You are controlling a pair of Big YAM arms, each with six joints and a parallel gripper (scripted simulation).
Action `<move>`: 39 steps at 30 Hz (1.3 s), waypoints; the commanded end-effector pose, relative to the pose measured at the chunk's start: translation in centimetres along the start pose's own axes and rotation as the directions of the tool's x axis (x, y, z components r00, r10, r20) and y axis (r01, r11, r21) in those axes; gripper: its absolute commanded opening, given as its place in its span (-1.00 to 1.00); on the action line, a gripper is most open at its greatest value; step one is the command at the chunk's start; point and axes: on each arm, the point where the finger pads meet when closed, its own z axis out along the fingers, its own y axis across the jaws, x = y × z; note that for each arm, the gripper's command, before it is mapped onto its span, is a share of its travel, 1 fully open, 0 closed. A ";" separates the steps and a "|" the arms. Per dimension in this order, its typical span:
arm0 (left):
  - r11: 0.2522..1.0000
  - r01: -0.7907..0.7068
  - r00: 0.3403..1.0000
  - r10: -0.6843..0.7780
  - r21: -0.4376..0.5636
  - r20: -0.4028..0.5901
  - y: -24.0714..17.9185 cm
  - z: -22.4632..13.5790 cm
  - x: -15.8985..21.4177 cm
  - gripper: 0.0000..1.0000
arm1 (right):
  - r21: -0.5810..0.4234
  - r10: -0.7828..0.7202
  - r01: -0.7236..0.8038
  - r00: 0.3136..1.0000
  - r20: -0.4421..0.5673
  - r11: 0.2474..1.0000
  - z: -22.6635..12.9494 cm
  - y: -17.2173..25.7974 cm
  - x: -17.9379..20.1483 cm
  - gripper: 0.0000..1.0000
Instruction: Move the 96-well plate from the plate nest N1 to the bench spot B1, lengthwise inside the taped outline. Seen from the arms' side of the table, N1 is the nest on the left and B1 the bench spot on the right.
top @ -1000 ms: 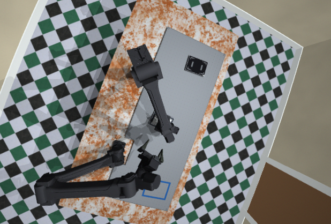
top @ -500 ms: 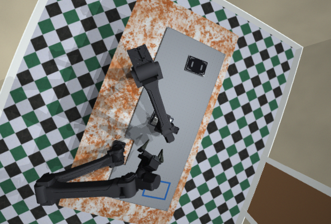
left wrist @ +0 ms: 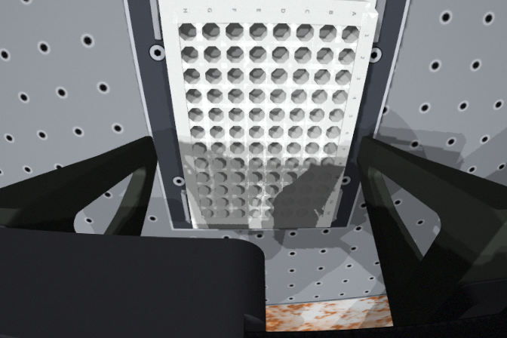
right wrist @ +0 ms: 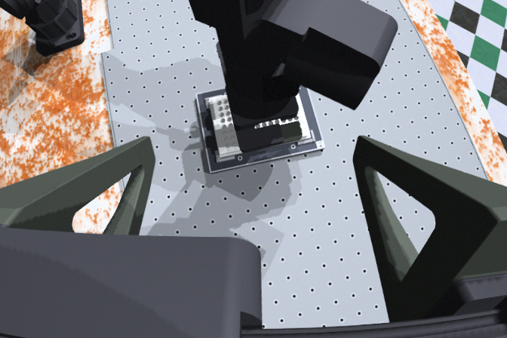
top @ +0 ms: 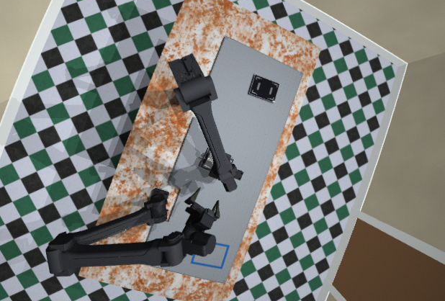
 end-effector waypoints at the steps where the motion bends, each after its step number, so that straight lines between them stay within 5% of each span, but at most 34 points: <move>1: 0.999 -0.017 0.998 0.015 0.045 0.055 -1.6 -3.7 -2.0 1.00 | 0.011 -0.020 0.020 1.000 0.016 1.000 -0.6 -0.4 -1.2 1.00; 10: 0.999 -0.010 0.999 0.007 0.048 0.053 -2.8 -5.7 -1.6 1.00 | 0.011 -0.020 0.020 1.000 0.016 1.000 -0.6 -0.4 -1.2 1.00; 22: 0.965 -0.214 0.977 0.209 0.150 0.047 2.6 -9.1 -1.2 1.00 | 0.011 -0.020 0.020 1.000 0.016 1.000 -0.6 -0.4 -1.2 1.00; 29: 0.886 -0.358 0.933 0.327 0.295 0.151 6.2 -12.8 -0.6 1.00 | 0.015 -0.017 0.017 1.000 0.026 1.000 -0.8 -0.6 -1.9 1.00; 39: 0.774 -0.508 0.854 0.395 0.378 0.339 9.3 -16.7 0.6 1.00 | 0.016 0.221 -0.221 0.975 0.041 0.975 1.7 -2.5 -4.8 1.00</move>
